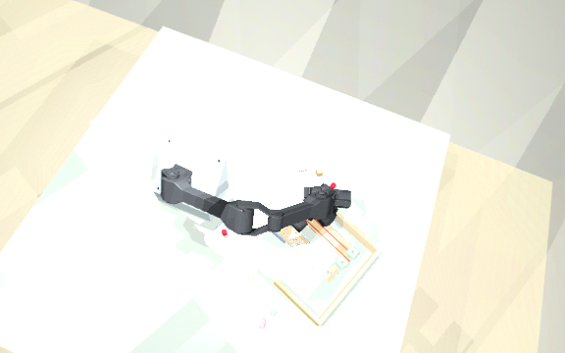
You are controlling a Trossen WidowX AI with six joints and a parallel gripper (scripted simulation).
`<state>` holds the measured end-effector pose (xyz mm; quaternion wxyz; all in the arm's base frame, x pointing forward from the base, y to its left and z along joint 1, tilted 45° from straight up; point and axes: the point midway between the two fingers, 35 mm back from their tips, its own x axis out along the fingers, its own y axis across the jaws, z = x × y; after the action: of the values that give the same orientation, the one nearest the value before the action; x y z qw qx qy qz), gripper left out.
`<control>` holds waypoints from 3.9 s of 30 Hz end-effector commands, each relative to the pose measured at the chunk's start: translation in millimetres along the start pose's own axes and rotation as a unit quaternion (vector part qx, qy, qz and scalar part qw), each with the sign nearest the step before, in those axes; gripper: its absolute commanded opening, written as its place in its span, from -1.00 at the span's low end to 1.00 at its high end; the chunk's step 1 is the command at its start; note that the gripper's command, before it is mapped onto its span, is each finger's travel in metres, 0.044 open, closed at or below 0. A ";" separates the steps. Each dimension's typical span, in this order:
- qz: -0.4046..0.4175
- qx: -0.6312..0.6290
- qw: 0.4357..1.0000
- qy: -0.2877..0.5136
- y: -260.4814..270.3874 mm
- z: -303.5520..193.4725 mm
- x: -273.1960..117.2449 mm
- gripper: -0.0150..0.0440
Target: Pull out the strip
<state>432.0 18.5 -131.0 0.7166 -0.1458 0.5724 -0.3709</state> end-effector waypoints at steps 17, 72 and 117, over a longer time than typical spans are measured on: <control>-0.002 -0.002 1.000 -0.001 -0.2 0.3 2.6 -0.49; -0.002 -0.002 1.000 0.000 2.7 -26.0 6.8 -0.49; -0.001 -0.004 1.000 0.001 1.3 -96.0 8.6 -0.49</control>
<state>355.3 37.3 -160.1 0.7240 -0.1498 0.5637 -0.3683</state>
